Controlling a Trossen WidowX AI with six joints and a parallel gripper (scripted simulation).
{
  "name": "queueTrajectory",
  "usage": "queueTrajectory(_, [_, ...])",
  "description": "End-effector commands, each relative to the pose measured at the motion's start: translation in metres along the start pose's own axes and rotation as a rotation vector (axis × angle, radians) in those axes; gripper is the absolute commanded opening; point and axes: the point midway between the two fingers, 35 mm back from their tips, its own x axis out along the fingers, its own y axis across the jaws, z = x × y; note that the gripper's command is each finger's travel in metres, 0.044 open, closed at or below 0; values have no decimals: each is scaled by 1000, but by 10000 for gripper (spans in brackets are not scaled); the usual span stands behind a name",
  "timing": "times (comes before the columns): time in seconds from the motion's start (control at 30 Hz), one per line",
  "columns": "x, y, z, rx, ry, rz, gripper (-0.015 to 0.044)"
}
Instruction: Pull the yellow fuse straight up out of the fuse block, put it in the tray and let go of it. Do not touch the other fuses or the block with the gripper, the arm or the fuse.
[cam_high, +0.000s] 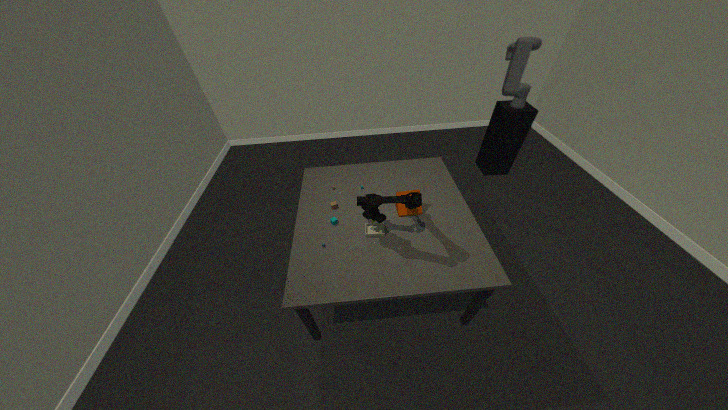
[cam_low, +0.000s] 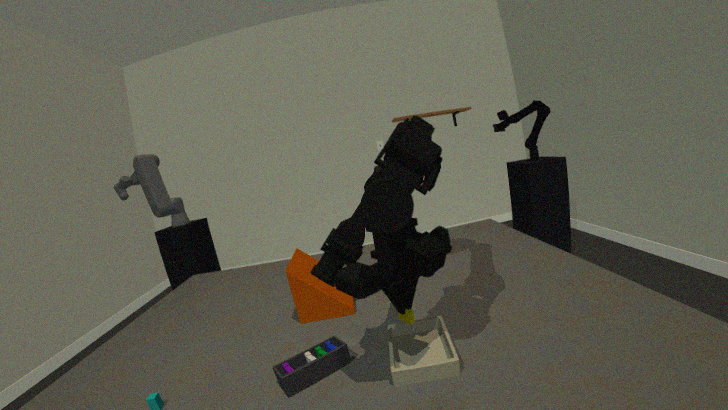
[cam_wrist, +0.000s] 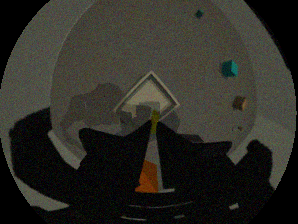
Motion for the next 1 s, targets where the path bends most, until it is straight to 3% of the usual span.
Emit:
queueTrajectory(0.0, [-1,17,4,6,-5,9,0])
queueTrajectory(0.97, [38,18,5,6,-7,10,0])
